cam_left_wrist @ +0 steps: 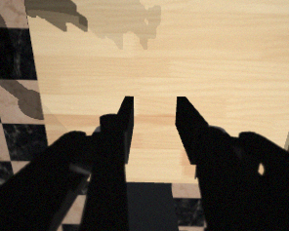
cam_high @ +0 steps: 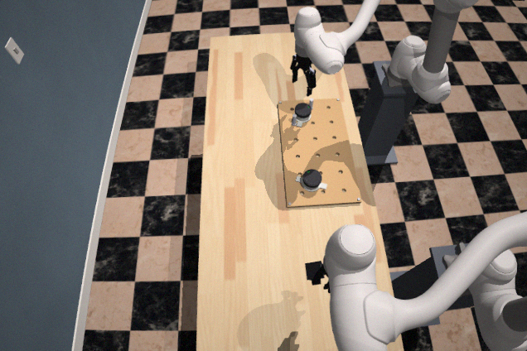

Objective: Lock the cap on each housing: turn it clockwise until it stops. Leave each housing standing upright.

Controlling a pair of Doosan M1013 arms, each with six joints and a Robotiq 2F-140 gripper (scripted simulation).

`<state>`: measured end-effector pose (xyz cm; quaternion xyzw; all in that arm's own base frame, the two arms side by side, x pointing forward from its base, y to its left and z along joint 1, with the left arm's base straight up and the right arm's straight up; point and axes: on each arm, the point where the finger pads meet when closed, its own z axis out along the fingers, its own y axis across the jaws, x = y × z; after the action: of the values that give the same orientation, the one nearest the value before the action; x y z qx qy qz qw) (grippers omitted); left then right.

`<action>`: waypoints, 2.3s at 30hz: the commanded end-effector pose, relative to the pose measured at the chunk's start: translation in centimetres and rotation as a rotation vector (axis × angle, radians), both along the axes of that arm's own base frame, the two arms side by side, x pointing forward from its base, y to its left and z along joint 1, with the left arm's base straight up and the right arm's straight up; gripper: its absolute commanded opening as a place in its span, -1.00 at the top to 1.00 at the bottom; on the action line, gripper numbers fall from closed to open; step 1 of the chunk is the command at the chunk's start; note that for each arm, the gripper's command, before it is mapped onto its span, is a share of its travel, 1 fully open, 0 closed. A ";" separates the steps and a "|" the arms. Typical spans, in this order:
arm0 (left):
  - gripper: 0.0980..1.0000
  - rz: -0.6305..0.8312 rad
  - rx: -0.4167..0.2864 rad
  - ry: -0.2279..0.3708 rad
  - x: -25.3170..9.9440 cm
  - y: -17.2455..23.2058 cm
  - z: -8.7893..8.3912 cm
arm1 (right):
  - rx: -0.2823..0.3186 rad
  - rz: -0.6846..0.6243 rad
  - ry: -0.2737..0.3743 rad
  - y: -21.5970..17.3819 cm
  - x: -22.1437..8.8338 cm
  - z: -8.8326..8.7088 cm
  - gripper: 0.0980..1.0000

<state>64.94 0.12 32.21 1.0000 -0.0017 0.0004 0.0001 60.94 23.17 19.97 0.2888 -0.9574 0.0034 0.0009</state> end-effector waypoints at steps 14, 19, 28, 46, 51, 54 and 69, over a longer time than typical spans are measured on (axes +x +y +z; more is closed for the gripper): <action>0.49 0.000 0.000 -0.001 0.0 0.0 0.1 | 0.007 0.346 0.003 -3.1 0.6 1.7 -0.40; 0.49 0.000 0.000 -0.001 0.0 0.0 0.1 | 0.009 0.415 0.003 -3.6 0.7 2.0 -0.40; 0.49 0.001 0.000 -0.001 0.0 0.0 0.1 | 0.007 0.600 0.003 -5.4 1.0 2.9 -0.40; 0.49 0.001 0.000 -0.001 0.0 0.0 0.1 | 0.007 0.933 0.003 -8.4 1.5 4.5 -0.40; 0.49 0.001 0.000 -0.001 0.0 0.0 0.1 | 0.008 1.011 0.003 -9.0 1.6 4.8 -0.40; 0.49 0.001 0.000 -0.001 0.0 0.0 0.1 | 0.008 1.032 0.003 -9.2 1.7 4.9 -0.40; 0.49 0.002 0.000 -0.001 0.1 -0.1 0.1 | 0.008 1.370 0.003 -12.3 2.2 6.6 -0.40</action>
<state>64.97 0.06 32.20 1.0000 -0.0008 0.0002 0.0001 63.00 11.42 26.15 0.8063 -0.5915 0.0017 0.0015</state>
